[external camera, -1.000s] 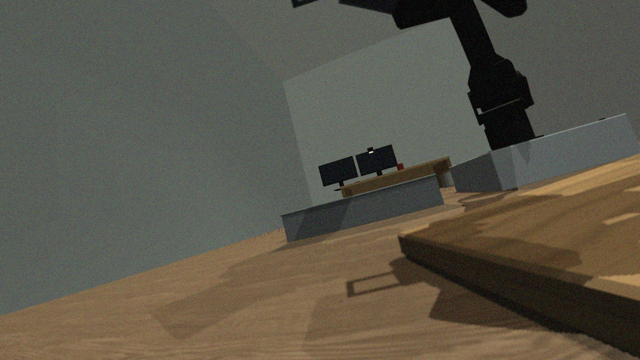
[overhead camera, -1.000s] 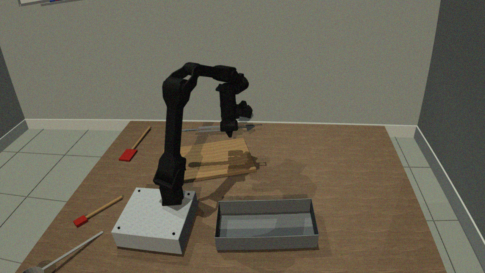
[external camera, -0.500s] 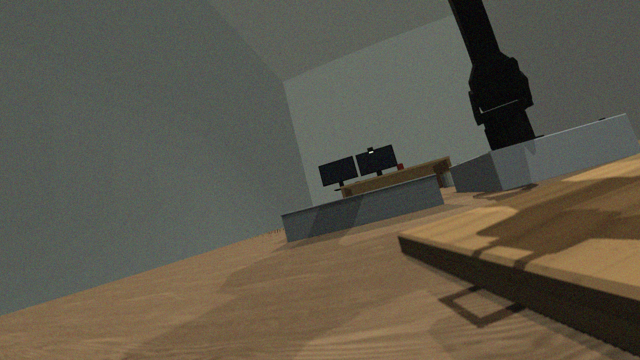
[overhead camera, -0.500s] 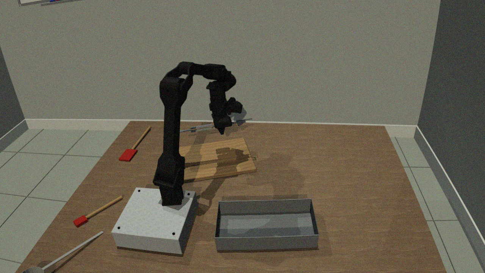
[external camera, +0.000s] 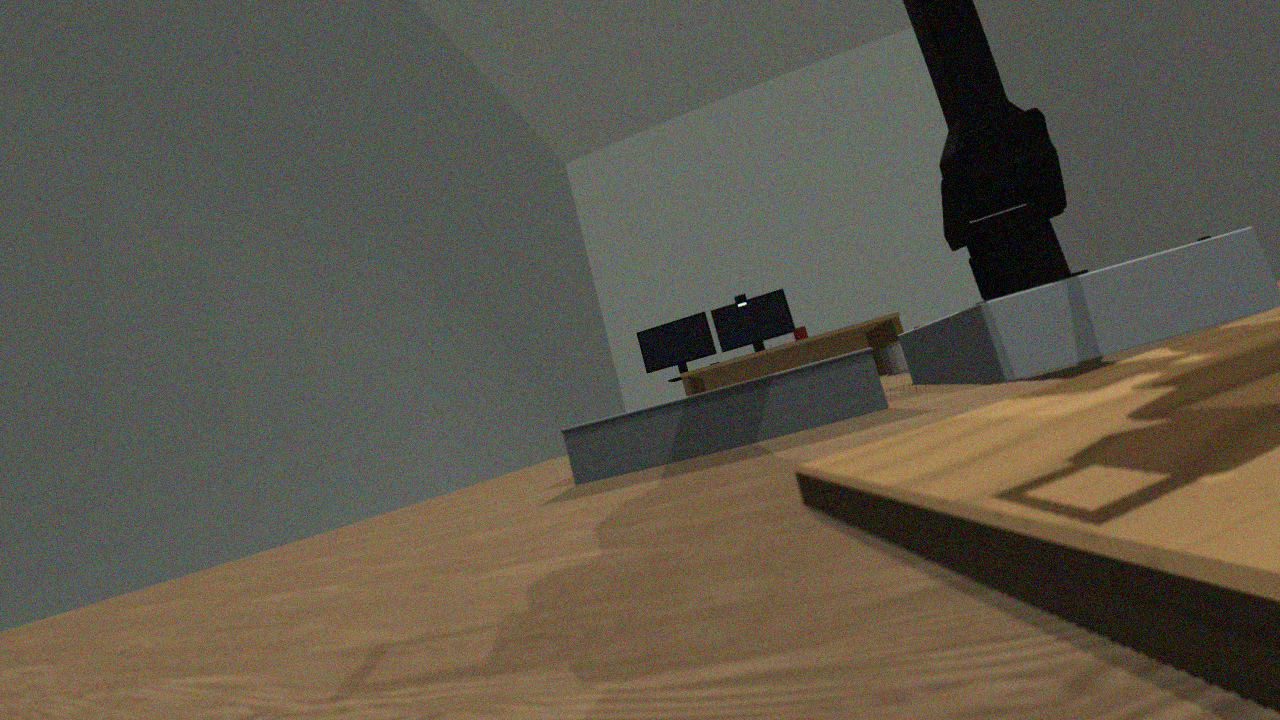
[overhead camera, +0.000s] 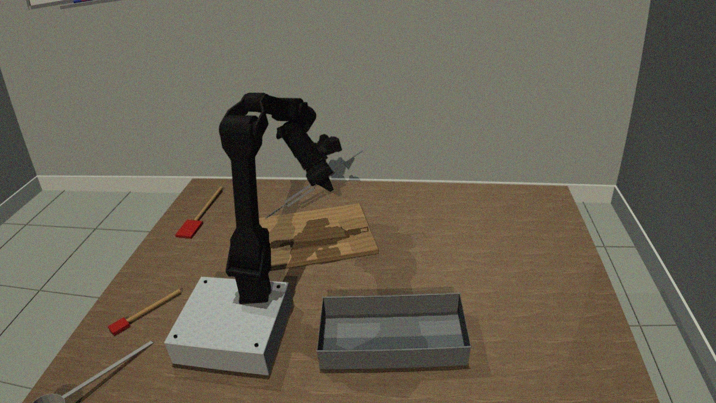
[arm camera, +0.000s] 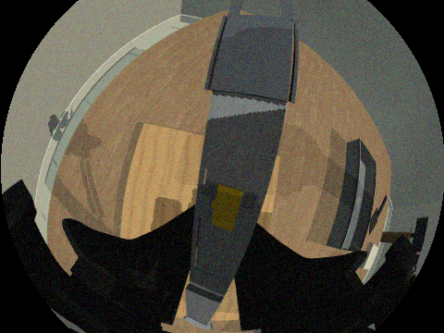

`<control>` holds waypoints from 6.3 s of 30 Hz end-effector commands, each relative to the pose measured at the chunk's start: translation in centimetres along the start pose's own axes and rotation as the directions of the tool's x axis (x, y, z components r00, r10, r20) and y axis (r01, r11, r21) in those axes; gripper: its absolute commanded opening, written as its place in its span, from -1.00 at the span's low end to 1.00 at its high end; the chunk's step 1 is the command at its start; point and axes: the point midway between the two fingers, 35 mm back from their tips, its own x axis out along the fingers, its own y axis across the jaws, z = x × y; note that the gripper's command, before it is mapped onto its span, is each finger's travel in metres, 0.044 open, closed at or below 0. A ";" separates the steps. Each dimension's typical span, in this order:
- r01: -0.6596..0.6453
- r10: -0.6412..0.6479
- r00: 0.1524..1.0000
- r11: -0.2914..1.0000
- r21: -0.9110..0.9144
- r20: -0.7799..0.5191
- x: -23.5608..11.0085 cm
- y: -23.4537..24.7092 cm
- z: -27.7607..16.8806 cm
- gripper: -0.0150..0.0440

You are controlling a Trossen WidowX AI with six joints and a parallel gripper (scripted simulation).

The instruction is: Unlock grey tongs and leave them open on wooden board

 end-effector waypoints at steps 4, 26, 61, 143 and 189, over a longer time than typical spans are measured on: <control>-0.001 -0.005 0.961 1.000 0.022 0.278 -2.6 -0.1 0.8 -1.00; -0.088 0.001 0.731 0.992 0.093 0.682 -8.4 -1.0 0.8 -1.00; -0.083 0.001 0.741 0.992 0.090 0.672 -8.2 -0.9 0.9 -1.00; -0.088 0.120 0.893 0.992 0.092 -0.434 5.4 0.7 -2.1 -1.00; -0.083 0.115 0.895 0.992 0.093 -0.431 8.7 0.9 -3.9 0.42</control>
